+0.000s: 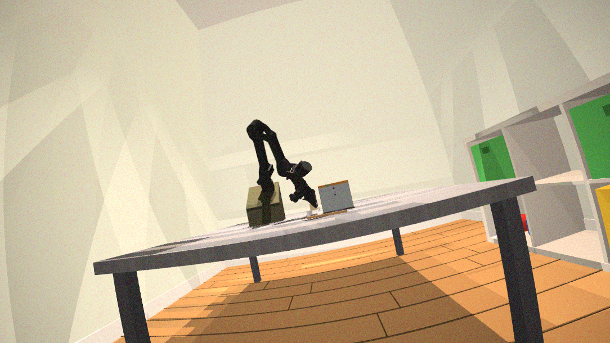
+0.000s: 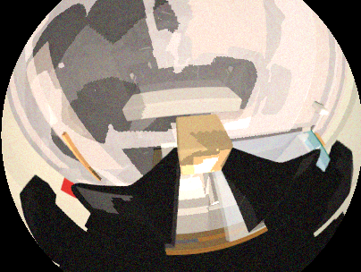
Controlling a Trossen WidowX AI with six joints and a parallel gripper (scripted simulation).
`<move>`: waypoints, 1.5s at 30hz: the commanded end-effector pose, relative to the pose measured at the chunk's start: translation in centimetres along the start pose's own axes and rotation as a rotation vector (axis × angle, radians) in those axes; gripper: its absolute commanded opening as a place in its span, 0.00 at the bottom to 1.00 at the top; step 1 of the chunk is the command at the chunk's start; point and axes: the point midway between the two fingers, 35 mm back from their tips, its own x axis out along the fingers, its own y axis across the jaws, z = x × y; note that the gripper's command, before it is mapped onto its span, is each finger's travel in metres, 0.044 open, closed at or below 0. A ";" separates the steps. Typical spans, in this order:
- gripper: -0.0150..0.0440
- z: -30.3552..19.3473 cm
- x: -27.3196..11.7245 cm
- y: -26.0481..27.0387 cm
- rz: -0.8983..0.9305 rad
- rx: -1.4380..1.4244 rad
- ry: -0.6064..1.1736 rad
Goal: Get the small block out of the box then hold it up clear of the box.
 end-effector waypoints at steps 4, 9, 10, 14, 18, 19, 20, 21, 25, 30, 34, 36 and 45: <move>0.25 -1.0 -1.5 0.1 0.004 0.008 0.004; 0.25 -1.4 -2.7 0.2 0.006 0.009 0.006; 0.25 -1.5 -3.0 0.2 0.007 0.009 0.006; 0.25 -1.6 -3.6 0.2 0.008 0.009 0.008; 0.25 -1.7 -3.8 0.1 0.009 -0.087 0.008; 0.25 -1.8 -3.8 0.1 0.009 -0.125 0.007; 0.25 -1.8 -3.9 0.1 0.009 -0.163 0.007; 0.25 -1.9 -3.9 0.1 0.010 -0.202 0.007; 0.25 -1.9 -4.1 0.0 0.008 -0.354 0.004; 0.25 -1.9 -4.2 0.0 0.007 -0.516 -0.004; 0.25 -2.0 -4.4 0.0 0.009 -0.664 -0.008; 0.25 -2.0 -4.5 0.0 0.011 -0.739 -0.009; 0.25 -2.3 -5.0 0.1 0.018 -1.075 -0.015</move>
